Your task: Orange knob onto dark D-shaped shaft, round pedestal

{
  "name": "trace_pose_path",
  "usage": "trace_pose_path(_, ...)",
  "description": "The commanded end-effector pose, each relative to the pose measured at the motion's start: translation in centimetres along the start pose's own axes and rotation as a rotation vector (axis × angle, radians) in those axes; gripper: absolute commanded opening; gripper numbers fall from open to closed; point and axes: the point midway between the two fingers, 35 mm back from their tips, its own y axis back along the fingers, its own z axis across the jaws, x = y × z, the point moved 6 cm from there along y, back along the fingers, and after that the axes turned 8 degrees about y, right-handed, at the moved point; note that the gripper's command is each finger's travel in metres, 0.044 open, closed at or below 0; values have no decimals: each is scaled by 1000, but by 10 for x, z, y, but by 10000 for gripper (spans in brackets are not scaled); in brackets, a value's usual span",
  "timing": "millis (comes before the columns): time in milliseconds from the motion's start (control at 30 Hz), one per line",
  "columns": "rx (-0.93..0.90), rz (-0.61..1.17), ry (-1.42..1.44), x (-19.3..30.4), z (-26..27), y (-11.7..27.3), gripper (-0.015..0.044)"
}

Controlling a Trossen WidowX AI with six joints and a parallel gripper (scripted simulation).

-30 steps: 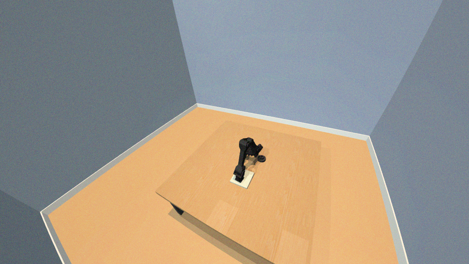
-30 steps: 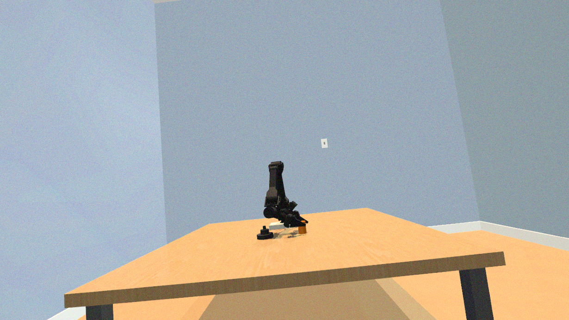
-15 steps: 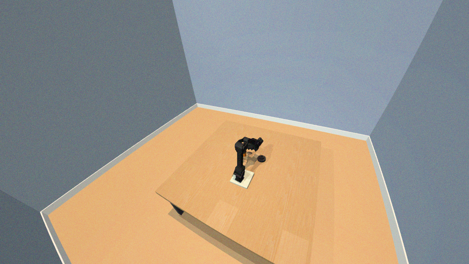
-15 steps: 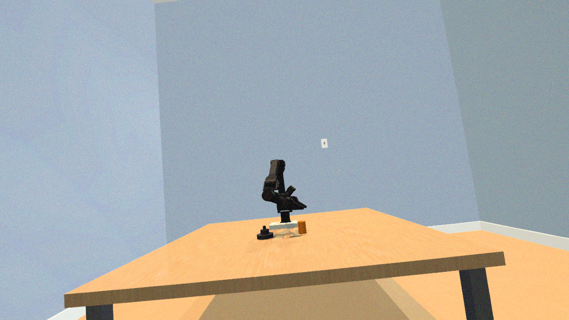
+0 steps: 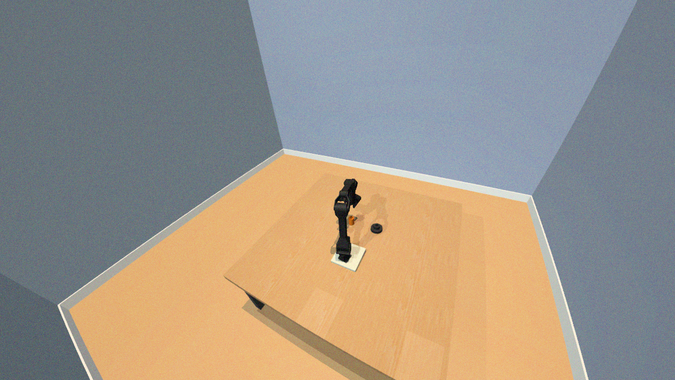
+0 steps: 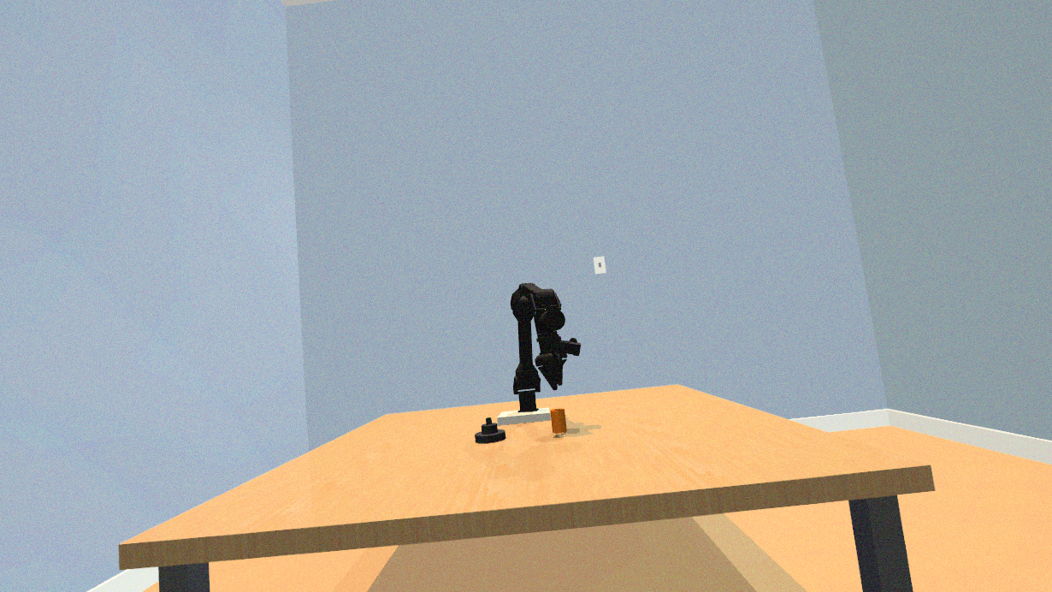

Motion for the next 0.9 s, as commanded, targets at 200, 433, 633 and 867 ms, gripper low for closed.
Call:
trace_pose_path(200,11,90,-8,-1,0,7,440)
trace_pose_path(433,36,85,-553,0,0,6,440)
trace_pose_path(633,62,73,-1148,-1,0,6,440)
trace_pose_path(867,68,70,-1296,-1,0,6,440)
